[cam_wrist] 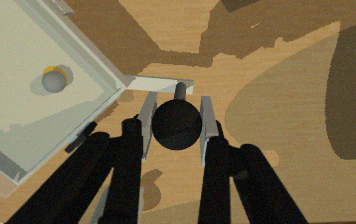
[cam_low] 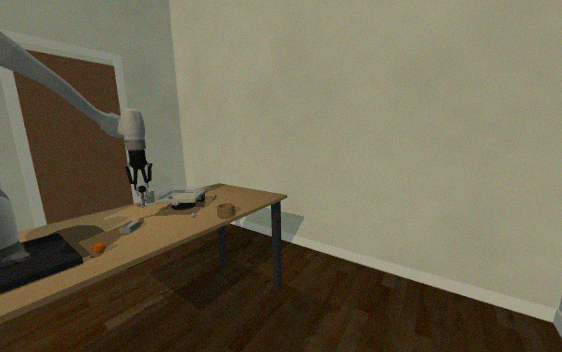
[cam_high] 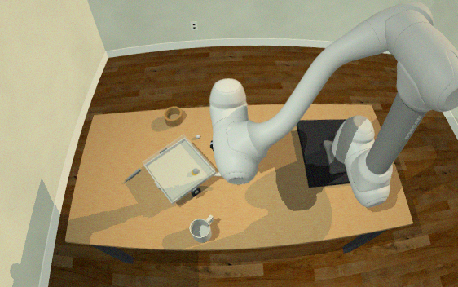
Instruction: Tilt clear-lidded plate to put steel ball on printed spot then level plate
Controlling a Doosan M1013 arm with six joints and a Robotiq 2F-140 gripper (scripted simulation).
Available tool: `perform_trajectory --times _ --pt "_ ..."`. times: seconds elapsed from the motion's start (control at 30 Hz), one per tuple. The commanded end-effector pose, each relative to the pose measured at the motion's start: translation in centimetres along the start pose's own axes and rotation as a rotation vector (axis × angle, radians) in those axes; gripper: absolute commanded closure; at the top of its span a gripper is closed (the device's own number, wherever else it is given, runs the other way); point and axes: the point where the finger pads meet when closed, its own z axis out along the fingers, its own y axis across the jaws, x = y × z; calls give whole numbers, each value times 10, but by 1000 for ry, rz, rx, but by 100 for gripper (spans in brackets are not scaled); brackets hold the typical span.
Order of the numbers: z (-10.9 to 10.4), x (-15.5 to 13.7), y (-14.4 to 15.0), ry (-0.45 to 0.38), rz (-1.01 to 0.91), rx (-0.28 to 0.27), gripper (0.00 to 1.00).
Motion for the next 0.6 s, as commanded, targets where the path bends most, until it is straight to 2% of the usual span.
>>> perform_trajectory --times 0.0,0.57 --pt "-1 0 -1 0 0 0 100" --pt "-3 0 -1 0 0 0 100"
